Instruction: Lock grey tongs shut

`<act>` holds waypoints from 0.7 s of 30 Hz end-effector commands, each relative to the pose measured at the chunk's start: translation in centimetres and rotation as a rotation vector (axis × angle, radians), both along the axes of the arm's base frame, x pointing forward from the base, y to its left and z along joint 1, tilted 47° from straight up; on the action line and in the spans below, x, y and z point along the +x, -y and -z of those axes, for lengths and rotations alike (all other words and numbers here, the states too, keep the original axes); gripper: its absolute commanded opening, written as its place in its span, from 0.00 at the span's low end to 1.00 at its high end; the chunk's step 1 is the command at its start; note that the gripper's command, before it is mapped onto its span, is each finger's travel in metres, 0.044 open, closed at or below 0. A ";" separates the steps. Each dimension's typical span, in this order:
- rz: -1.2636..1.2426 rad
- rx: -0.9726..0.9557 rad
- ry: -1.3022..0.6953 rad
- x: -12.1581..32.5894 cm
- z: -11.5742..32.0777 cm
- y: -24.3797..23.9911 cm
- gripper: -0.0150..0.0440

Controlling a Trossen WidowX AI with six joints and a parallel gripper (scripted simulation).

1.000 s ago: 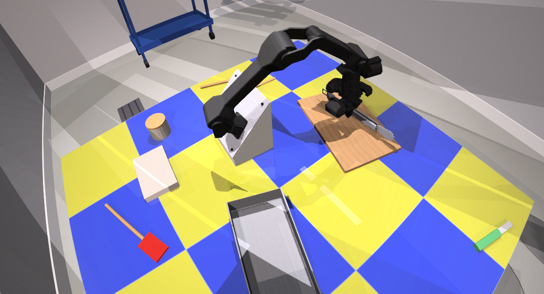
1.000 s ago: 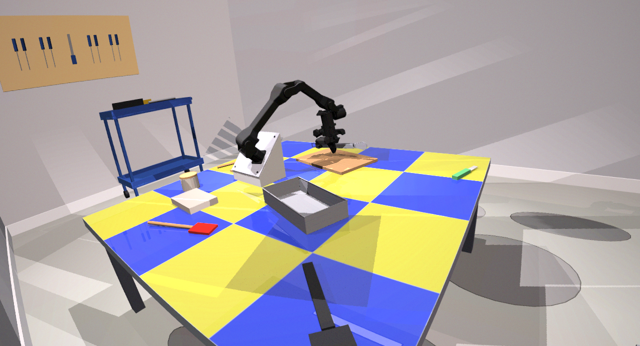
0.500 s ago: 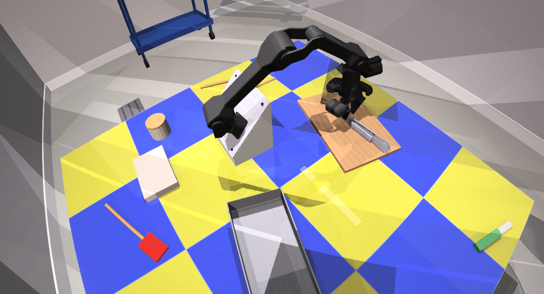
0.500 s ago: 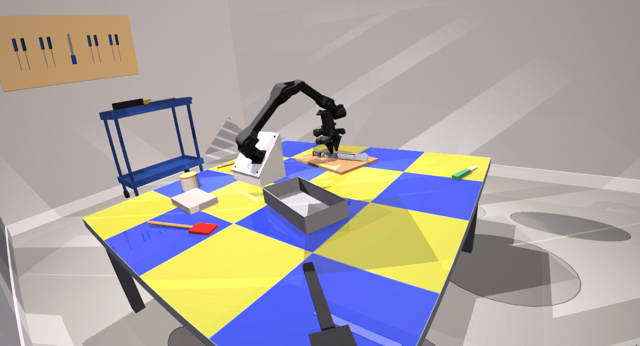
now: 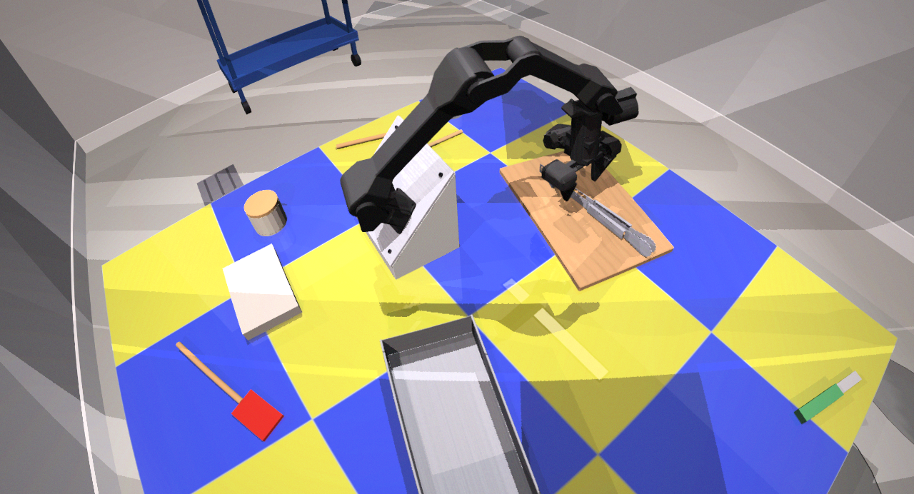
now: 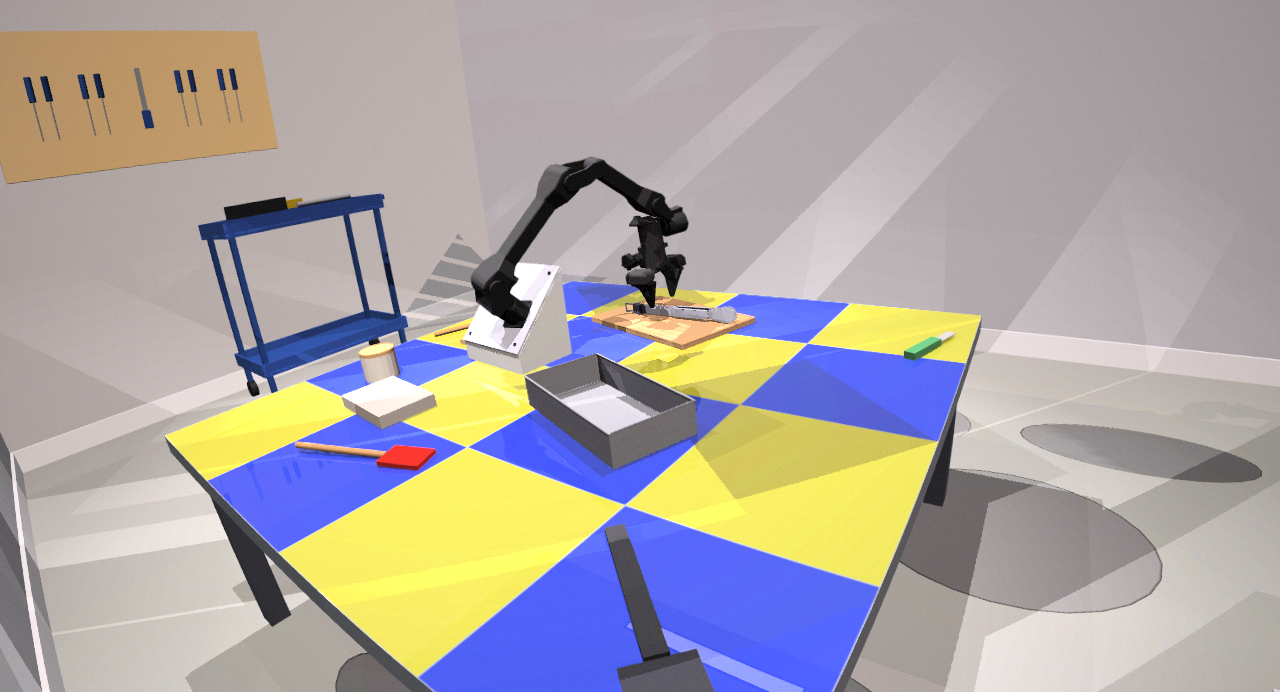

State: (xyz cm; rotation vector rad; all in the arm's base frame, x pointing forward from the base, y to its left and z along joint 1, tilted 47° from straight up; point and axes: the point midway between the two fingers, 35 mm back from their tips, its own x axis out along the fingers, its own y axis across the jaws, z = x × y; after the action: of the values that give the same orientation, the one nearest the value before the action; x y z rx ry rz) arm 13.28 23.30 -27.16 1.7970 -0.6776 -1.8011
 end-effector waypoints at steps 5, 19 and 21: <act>0.030 -0.019 -0.049 -8.6 -7.0 -5.0 1.00; 0.044 -0.047 -0.063 -12.4 -11.0 -6.7 1.00; 0.038 -0.043 -0.062 -12.3 -12.3 -7.8 1.00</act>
State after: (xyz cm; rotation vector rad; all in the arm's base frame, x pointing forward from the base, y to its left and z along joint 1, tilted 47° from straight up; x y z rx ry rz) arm 0.96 29.50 -16.39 1.6921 -0.7391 -1.8337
